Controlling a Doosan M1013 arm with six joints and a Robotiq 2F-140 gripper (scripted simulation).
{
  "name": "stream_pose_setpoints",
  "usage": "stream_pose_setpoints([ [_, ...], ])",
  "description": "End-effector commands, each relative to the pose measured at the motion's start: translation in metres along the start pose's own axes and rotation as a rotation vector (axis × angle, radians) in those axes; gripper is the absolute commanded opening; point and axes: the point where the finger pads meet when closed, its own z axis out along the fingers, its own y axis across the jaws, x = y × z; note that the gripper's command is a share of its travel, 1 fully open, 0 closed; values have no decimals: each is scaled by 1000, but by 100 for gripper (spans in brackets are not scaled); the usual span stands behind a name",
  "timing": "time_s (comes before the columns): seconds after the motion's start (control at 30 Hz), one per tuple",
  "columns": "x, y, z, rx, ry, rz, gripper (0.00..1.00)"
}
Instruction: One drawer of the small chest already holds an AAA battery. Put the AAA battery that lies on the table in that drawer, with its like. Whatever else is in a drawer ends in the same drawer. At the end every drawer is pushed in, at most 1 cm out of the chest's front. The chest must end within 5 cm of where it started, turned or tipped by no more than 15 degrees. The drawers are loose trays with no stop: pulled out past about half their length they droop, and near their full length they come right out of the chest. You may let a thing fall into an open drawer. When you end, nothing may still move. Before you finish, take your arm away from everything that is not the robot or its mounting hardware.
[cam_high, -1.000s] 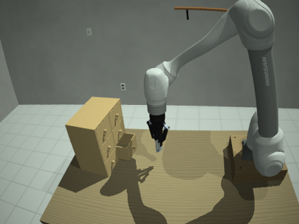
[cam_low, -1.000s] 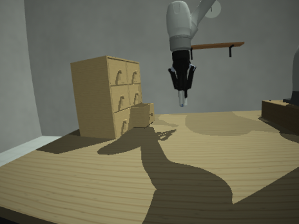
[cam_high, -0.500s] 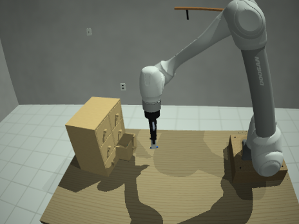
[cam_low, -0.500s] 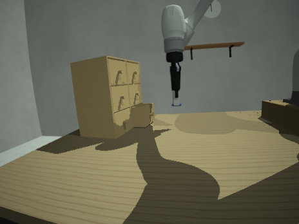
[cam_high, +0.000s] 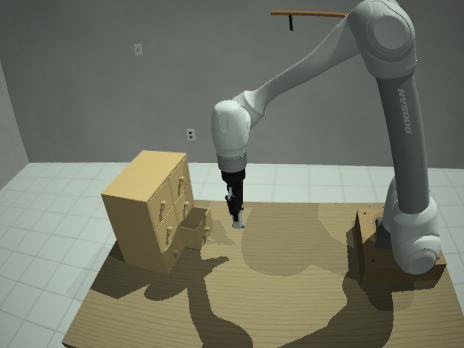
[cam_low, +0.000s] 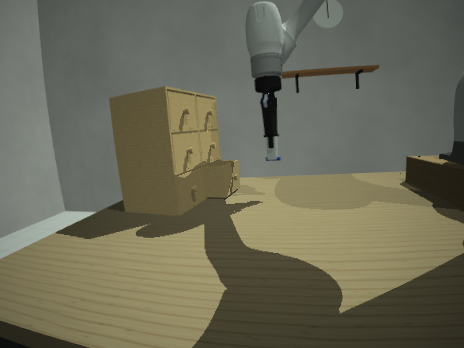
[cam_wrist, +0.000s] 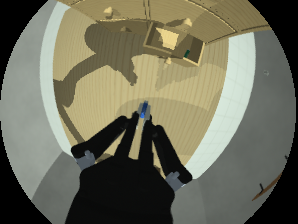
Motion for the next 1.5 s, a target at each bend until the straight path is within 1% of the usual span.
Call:
stream_pose_setpoints([
  [0.0,1,0,-15,-8,1,11,3],
  [0.13,1,0,-19,-8,1,11,3],
  [0.53,1,0,-19,-8,9,11,3],
  [0.73,1,0,-18,-8,33,10,3],
  [0.9,0,0,-18,-8,72,10,3],
  [0.97,0,0,-18,-8,72,10,3],
  [1.2,-2,0,-16,-9,160,10,3],
  [1.47,-5,0,-14,-10,307,9,3],
])
